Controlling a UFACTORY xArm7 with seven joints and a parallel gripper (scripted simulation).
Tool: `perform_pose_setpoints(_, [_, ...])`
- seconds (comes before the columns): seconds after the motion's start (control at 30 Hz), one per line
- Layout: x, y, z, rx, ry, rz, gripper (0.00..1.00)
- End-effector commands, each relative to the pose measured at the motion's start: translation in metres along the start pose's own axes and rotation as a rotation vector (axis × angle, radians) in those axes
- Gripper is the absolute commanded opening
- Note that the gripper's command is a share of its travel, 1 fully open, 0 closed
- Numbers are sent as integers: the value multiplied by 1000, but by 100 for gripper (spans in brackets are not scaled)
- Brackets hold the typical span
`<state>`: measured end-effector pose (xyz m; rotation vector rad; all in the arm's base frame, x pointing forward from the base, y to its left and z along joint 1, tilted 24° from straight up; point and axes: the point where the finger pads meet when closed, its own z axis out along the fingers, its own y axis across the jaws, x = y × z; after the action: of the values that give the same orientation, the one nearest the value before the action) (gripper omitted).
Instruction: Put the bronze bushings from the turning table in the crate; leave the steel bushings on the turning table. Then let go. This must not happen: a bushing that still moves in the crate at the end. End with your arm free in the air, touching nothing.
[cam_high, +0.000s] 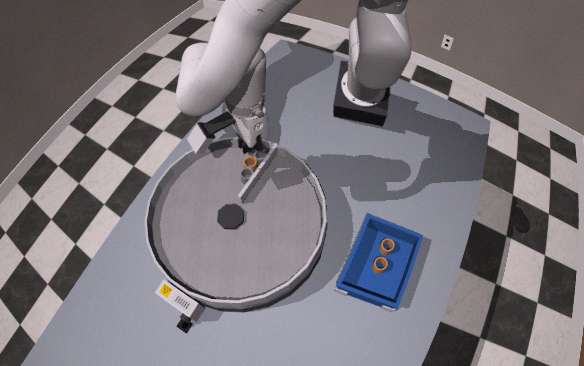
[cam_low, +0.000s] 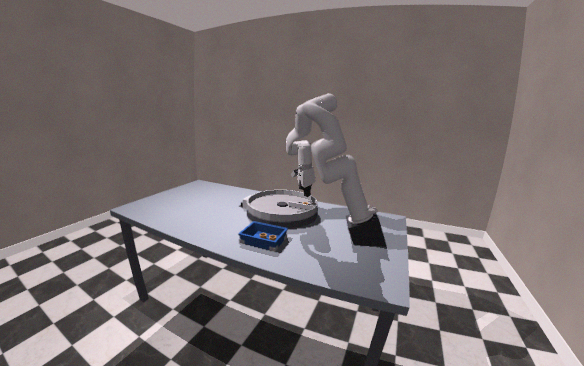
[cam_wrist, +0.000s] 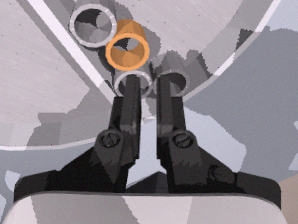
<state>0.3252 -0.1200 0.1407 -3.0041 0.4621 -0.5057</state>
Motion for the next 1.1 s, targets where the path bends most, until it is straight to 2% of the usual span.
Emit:
perform_pose_setpoints(0.0, [0,-1,0,21,135,65,10])
perform_pose_setpoints(0.2, [0,0,2,23,242,134,10])
perform_pose_setpoints(0.27, [0,0,2,23,242,134,10])
perform_pose_setpoints(0.37, [-1,0,2,24,306,175,10])
perform_pose_setpoints(0.53, [-2,-1,3,27,361,212,10])
perform_pose_setpoints(0.77, [-3,0,4,24,425,253,10])
perform_pose_setpoints(1.07, [-3,-1,5,28,471,283,10])
